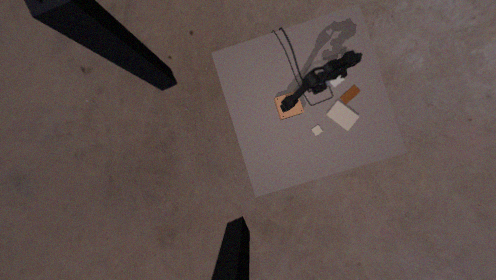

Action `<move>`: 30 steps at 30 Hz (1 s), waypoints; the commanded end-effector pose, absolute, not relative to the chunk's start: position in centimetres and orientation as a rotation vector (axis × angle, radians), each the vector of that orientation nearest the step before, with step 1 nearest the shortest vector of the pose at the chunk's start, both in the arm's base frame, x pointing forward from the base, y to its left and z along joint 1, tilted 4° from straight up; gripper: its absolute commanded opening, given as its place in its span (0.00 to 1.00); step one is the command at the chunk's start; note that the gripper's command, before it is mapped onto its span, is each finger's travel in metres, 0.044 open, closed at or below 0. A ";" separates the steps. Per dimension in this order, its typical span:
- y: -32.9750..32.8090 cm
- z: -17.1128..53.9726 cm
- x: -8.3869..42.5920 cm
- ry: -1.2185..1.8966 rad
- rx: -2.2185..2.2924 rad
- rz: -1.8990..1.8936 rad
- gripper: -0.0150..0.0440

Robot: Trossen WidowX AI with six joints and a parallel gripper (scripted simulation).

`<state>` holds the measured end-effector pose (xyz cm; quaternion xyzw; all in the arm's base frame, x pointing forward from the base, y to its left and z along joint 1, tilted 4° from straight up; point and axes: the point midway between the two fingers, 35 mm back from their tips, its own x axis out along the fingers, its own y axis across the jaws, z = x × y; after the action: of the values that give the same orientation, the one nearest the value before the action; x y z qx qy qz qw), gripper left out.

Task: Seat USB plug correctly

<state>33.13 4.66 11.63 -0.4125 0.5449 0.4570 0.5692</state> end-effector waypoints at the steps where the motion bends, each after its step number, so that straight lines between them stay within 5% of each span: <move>1: 4.7 11.6 33.1 1.236 -1.043 1.146 0.25; 30: 4.7 11.5 33.1 1.186 -1.103 1.213 0.25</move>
<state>33.08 4.68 11.52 -0.4619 0.4999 0.5068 0.5291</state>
